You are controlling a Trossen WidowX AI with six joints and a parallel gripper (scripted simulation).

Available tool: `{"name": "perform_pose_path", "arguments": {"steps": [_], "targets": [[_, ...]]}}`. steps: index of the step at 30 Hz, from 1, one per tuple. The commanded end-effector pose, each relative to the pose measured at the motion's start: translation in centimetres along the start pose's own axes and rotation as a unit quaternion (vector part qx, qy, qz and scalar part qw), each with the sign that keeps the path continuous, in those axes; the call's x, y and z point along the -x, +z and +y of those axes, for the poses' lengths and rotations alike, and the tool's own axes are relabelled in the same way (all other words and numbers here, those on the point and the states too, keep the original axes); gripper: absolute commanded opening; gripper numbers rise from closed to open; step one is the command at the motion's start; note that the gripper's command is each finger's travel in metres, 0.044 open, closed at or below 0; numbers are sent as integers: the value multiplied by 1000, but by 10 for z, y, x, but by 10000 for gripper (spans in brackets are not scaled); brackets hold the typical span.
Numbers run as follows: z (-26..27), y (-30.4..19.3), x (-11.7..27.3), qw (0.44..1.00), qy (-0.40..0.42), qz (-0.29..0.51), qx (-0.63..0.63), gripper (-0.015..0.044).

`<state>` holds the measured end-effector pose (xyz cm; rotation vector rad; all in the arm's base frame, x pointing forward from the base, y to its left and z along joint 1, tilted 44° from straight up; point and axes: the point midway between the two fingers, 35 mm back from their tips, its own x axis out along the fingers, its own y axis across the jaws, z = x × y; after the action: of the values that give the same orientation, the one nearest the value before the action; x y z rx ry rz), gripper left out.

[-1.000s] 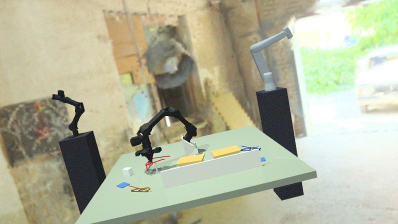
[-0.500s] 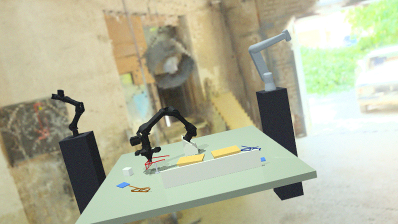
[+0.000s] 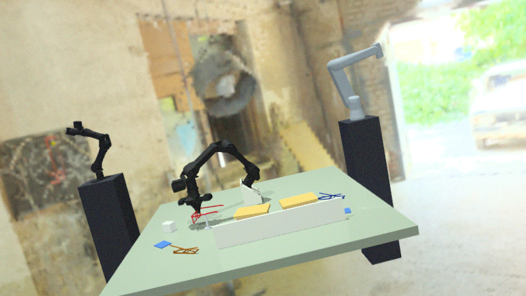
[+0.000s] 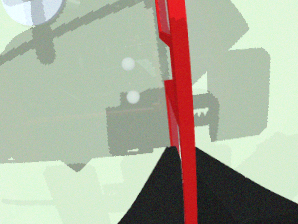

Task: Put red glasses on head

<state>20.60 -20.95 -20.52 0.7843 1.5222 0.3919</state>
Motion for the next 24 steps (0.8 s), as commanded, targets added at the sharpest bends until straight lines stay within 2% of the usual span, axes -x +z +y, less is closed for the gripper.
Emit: {"name": "perform_pose_path", "arguments": {"steps": [1, 24], "targets": [[-1, -5, -1, 1000, -1, 3, 1, 0], [-3, -15, -1, 1000, -1, 4, 1, 0]]}}
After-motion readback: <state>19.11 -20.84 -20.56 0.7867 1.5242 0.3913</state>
